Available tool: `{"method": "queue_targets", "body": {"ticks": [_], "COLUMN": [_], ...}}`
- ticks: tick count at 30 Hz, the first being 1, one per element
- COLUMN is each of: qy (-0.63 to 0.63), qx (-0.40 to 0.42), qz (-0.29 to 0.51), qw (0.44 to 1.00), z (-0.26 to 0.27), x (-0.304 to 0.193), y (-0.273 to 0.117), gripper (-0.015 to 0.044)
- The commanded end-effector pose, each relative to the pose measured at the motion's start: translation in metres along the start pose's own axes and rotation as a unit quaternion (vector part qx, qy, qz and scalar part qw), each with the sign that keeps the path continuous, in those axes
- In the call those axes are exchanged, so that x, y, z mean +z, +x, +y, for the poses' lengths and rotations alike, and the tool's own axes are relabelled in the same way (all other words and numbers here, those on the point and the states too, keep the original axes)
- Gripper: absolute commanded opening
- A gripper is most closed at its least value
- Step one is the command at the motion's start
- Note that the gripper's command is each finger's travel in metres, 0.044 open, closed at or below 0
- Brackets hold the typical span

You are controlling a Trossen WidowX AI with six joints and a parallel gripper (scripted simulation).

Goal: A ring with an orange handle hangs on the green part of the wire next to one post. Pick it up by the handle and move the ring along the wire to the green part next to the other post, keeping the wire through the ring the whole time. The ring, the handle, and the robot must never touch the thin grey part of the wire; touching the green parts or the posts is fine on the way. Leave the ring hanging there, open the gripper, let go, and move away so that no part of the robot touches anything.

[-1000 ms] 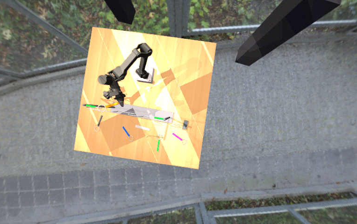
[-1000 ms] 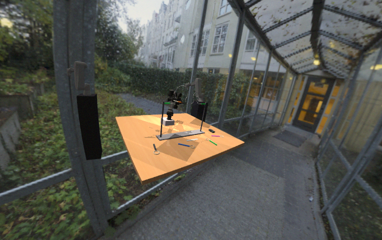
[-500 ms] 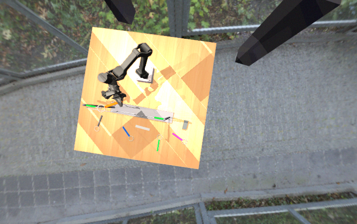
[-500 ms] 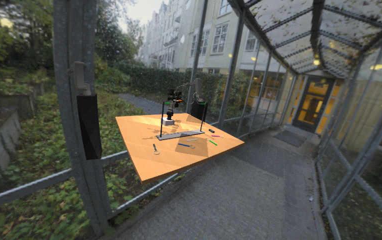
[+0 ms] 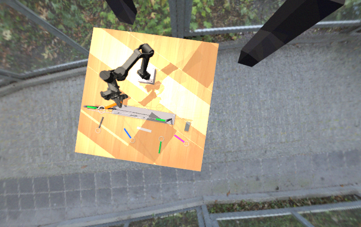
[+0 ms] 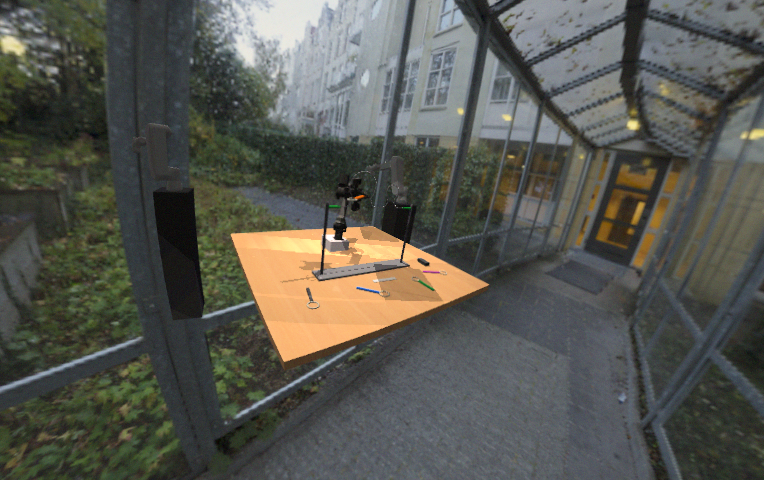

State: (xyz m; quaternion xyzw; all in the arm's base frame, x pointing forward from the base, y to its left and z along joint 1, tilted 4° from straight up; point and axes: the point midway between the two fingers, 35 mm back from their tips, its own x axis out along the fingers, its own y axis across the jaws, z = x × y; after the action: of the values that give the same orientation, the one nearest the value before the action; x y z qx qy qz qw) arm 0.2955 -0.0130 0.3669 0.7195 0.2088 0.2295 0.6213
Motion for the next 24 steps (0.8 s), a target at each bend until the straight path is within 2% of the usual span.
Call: {"method": "queue_targets", "body": {"ticks": [1,24], "qy": [0.023,0.126], "qx": [0.016,0.069], "qz": [0.001,0.005], "qw": [1.000,0.990], "z": [0.013,0.053], "x": [0.000,0.007], "y": [0.000,-0.005], "gripper": [-0.0150,-0.0150]}}
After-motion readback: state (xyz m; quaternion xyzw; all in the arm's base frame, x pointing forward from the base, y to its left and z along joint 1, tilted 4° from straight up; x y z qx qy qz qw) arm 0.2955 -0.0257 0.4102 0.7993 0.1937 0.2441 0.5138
